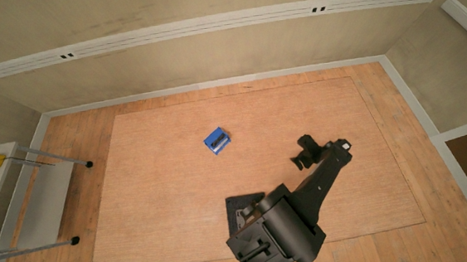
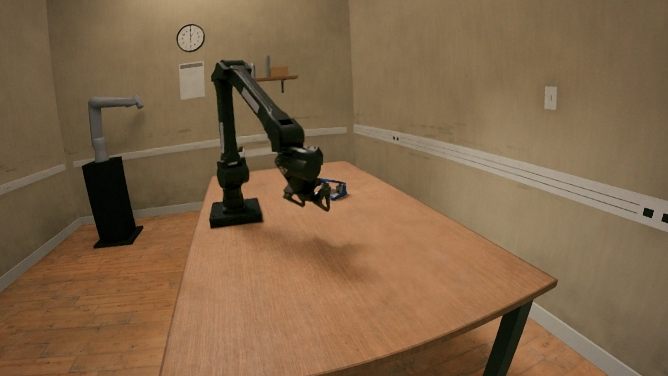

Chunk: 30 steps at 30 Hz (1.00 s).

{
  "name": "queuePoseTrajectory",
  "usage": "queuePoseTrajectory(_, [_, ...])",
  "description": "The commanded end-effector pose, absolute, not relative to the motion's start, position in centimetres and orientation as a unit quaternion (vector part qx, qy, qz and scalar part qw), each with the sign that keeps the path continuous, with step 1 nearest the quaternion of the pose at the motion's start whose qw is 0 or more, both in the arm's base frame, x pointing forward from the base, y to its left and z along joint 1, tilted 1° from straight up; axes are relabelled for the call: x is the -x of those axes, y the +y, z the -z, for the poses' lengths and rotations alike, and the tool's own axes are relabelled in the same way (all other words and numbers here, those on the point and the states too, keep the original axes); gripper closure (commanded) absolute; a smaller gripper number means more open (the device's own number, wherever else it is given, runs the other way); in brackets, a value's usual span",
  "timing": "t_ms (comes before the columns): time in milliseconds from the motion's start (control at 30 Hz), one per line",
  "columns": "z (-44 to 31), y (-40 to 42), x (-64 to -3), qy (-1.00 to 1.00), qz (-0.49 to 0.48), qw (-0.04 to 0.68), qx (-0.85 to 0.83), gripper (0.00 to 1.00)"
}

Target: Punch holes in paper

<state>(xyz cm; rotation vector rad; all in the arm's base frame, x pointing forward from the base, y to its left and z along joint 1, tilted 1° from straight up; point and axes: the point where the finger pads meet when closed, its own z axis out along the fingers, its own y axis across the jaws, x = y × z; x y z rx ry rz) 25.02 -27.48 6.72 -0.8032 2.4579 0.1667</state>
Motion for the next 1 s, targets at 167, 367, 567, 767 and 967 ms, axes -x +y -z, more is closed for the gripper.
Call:
queuePoseTrajectory(167, [-7.0, -27.7, -25.1, 0.912, -0.058, 0.273, 0.299, 0.0])
queuePoseTrajectory(367, [-7.0, -27.7, -25.1, 0.912, -0.058, 0.273, 0.299, 0.0])
queuePoseTrajectory(567, [-7.6, -28.5, -25.6, 0.912, -0.048, 0.274, 0.302, 0.0])
queuePoseTrajectory(767, [-8.3, -27.7, -27.1, 0.914, -0.055, 0.262, 0.305, 0.0])
queuePoseTrajectory(967, [-9.4, -23.5, -31.4, 0.922, -0.078, 0.215, 0.311, 0.0])
